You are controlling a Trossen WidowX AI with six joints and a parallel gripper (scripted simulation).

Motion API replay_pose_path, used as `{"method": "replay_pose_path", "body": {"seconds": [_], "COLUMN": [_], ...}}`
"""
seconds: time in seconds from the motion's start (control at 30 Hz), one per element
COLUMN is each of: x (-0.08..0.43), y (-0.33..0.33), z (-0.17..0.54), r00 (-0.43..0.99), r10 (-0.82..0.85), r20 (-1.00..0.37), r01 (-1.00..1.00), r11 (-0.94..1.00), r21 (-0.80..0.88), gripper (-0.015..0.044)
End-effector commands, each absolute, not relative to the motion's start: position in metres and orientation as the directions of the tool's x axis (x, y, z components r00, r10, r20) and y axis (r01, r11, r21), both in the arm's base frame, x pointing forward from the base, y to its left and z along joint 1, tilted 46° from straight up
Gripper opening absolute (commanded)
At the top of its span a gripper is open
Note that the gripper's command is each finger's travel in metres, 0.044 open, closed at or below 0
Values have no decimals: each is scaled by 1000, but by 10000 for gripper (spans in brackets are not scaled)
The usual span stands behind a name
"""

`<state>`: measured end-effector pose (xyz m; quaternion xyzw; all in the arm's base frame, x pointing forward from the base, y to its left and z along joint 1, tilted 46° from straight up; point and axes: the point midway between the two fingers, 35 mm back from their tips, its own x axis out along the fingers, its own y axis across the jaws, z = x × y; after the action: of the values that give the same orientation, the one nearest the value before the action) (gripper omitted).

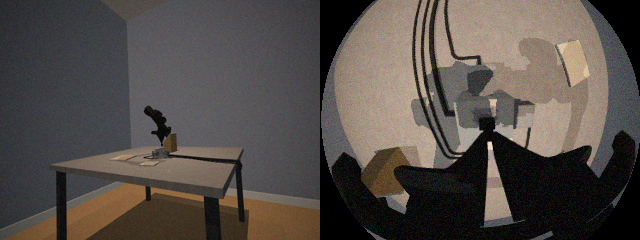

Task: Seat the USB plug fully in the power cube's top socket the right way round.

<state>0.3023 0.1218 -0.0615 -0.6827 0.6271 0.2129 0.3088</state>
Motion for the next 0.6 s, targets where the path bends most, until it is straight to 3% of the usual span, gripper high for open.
{"method": "replay_pose_path", "body": {"seconds": [0.0,0.57], "x": [303,303], "y": [121,118], "z": [-62,-62], "r00": [126,125], "r10": [-728,-733], "r20": [-674,-669], "r01": [-988,-988], "r11": [-29,-34], "r21": [-154,-148], "gripper": [0,0]}}
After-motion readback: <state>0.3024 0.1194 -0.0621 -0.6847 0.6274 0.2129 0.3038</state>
